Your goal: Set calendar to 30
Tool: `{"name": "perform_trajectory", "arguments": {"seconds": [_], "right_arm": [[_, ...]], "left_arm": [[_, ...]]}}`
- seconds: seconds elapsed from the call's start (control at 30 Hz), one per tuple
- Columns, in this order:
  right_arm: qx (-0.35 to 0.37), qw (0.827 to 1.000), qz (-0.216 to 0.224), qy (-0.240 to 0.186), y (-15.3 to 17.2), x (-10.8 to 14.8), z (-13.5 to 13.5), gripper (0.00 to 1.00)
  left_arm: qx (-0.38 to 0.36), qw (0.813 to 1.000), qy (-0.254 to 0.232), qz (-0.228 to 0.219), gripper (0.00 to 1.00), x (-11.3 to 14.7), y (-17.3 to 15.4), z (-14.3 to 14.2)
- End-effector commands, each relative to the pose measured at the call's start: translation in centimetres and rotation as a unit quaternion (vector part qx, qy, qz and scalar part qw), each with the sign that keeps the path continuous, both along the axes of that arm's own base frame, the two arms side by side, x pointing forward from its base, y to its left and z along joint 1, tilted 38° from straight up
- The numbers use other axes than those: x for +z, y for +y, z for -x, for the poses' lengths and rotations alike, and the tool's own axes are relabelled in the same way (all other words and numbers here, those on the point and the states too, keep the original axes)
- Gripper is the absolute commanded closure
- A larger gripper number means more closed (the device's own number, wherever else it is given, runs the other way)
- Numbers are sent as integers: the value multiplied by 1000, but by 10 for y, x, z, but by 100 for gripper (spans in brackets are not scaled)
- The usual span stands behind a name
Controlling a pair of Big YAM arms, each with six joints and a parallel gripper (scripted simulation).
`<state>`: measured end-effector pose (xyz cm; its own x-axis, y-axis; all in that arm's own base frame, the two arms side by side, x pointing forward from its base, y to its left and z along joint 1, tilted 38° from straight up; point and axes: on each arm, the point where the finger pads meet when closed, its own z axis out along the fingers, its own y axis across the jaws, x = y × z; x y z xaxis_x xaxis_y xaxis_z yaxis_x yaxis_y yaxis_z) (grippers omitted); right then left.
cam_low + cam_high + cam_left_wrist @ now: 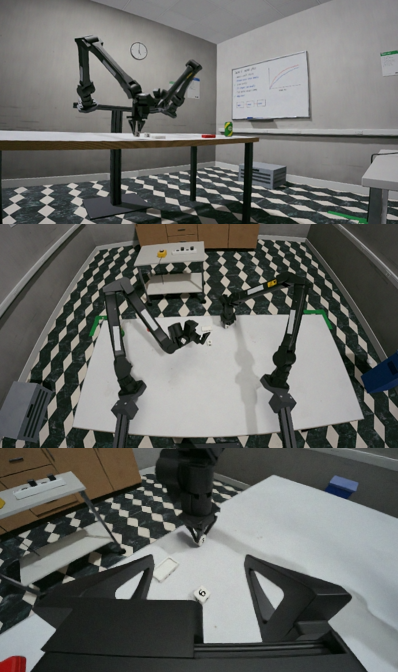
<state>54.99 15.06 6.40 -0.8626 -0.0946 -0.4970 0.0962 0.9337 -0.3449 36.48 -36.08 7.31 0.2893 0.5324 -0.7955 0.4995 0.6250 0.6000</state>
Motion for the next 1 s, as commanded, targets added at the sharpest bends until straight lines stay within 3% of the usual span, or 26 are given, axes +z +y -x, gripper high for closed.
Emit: {"name": "perform_trajectory", "arguments": {"seconds": [0.0, 0.17, 0.43, 0.8, 0.97], "right_arm": [[-94, 992, -63, -52, 8, 9, -6, 75], [-173, 974, -115, -86, 8, 9, -6, 75], [-225, 957, -149, -109, 8, 9, -6, 75], [-204, 965, -137, -96, 20, 5, -7, 75], [-218, 961, -139, -103, 3, 9, -12, 75]], "left_arm": [[-2, 1000, -6, 4, 0, 4, -1, 0], [-2, 1000, -6, 4, 0, 4, -1, 0], [-2, 1000, -6, 4, 0, 4, -1, 0], [-2, 1000, -6, 4, 0, 4, -1, 0], [-2, 1000, -6, 4, 0, 4, -1, 0]]}}
